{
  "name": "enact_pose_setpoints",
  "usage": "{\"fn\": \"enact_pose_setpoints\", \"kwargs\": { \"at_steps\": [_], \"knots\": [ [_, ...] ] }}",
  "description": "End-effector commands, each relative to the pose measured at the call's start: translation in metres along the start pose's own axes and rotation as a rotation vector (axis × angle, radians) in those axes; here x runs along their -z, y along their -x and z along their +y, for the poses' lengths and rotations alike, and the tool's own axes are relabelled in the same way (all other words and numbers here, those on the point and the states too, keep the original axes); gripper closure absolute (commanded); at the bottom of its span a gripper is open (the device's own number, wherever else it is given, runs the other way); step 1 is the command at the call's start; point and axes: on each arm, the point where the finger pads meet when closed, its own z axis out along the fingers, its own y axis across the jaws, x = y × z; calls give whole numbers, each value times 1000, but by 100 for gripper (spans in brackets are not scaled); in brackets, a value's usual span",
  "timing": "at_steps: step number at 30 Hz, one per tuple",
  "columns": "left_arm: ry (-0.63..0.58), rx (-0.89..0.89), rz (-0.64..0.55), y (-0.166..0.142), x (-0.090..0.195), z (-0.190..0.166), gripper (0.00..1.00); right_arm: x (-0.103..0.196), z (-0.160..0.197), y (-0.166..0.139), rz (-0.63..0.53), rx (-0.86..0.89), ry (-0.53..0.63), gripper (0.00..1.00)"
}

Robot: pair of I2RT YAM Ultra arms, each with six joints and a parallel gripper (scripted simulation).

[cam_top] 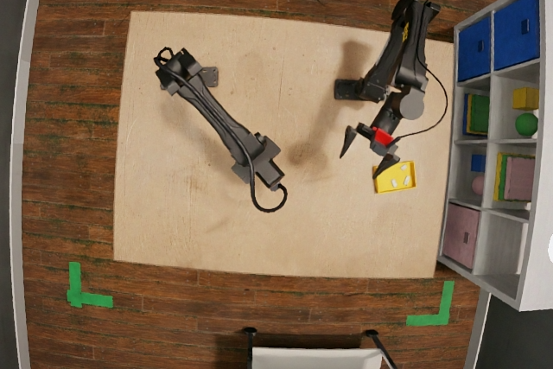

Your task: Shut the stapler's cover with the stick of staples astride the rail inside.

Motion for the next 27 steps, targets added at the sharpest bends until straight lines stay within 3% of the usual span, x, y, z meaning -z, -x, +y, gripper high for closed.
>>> {"fn": "enact_pose_setpoints", "kwargs": {
  "at_steps": [1,4,6,11,15,27],
  "knots": [
    [174,20,-147,51,-23,48,0,15,-1,11,-161,47,-31,0],
    [293,36,-182,61,-34,86,0,23,-1,3,-227,70,-45,0],
    [293,36,-182,61,-34,86,0,23,-1,3,-227,70,-45,0],
    [475,59,-213,64,-44,150,0,36,-2,-14,-335,105,-61,0],
    [533,69,-203,59,-46,174,0,42,-3,-25,-383,116,-68,0],
    [531,72,-188,55,-46,175,0,43,-4,-36,-384,108,-69,0]
  ]
}}
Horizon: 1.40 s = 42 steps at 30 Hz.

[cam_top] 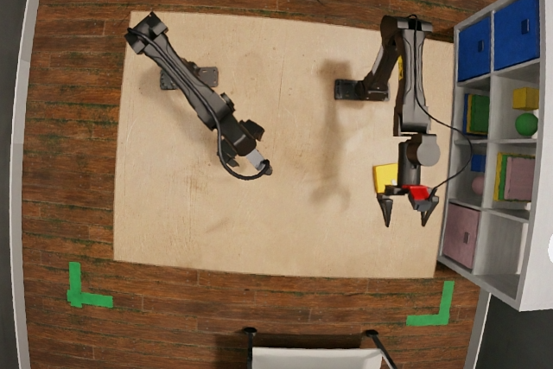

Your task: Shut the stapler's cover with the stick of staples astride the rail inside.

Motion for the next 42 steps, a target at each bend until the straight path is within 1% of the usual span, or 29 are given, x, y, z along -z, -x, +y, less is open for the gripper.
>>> {"fn": "enact_pose_setpoints", "kwargs": {
  "at_steps": [1,3,4,9,11,13,16,18,28,30,32,34,36,40,42],
  "knots": [
    [16,11,-46,20,4,5,0,6,-4,6,-43,-4,-9,0],
    [16,11,-46,20,4,5,0,6,-4,6,-43,-4,-9,0],
    [10,4,-35,14,3,2,0,6,-4,6,-43,-4,-9,0],
    [10,4,-35,14,3,2,0,6,-4,6,-43,-4,-9,0],
    [10,4,-35,14,3,2,0,7,-9,11,-64,0,-33,0],
    [10,4,-35,14,3,2,0,7,-9,11,-64,0,-33,0],
    [10,4,-35,14,3,2,0,18,-22,17,-120,-22,-67,0],
    [10,4,-35,14,3,2,0,33,-34,27,-196,-52,-86,0],
    [10,4,-35,14,3,2,0,132,-132,59,-570,-274,-326,0],
    [10,4,-35,14,3,2,0,132,-132,59,-570,-274,-326,0],
    [10,4,-35,14,3,2,0,150,-154,65,-647,-323,-378,0],
    [10,4,-35,14,3,2,0,177,-178,67,-735,-374,-449,0],
    [10,4,-35,14,3,2,0,188,-199,69,-779,-419,-496,0],
    [10,4,-35,14,3,2,0,219,-233,71,-884,-495,-594,0],
    [10,4,-35,14,3,2,0,229,-247,71,-914,-525,-635,0]
  ]
}}
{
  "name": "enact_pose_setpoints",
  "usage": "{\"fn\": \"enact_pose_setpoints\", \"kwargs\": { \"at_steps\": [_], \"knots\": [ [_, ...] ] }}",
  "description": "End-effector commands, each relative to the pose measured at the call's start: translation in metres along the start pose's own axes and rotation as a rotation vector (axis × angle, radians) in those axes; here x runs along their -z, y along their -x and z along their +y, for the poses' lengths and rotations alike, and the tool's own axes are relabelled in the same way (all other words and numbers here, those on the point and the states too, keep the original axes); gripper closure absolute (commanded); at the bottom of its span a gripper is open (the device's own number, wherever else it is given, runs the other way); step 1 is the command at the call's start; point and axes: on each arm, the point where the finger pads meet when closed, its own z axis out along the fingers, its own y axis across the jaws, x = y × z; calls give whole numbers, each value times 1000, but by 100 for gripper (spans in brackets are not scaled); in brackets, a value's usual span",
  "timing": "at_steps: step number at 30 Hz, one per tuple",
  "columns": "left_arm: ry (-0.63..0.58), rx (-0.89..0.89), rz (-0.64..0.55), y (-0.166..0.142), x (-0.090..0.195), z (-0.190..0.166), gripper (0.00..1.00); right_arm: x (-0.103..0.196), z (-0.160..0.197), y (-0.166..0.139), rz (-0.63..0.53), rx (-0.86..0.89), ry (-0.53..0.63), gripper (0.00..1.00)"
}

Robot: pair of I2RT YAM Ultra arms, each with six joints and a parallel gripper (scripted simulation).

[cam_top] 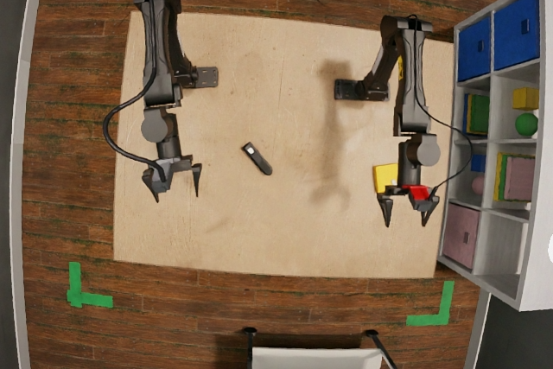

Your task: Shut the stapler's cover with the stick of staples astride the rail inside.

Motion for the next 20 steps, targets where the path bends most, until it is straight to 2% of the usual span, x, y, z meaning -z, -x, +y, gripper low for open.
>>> {"fn": "enact_pose_setpoints", "kwargs": {
  "at_steps": [1,9,20],
  "knots": [
    [10,3,-30,13,3,2,0,-10,-21,51,-165,-75,-61,0],
    [10,3,-30,13,3,2,0,-15,-36,61,-191,-95,-99,0],
    [10,3,-30,13,3,2,0,-16,-34,56,-173,-85,-91,0]
  ]
}}
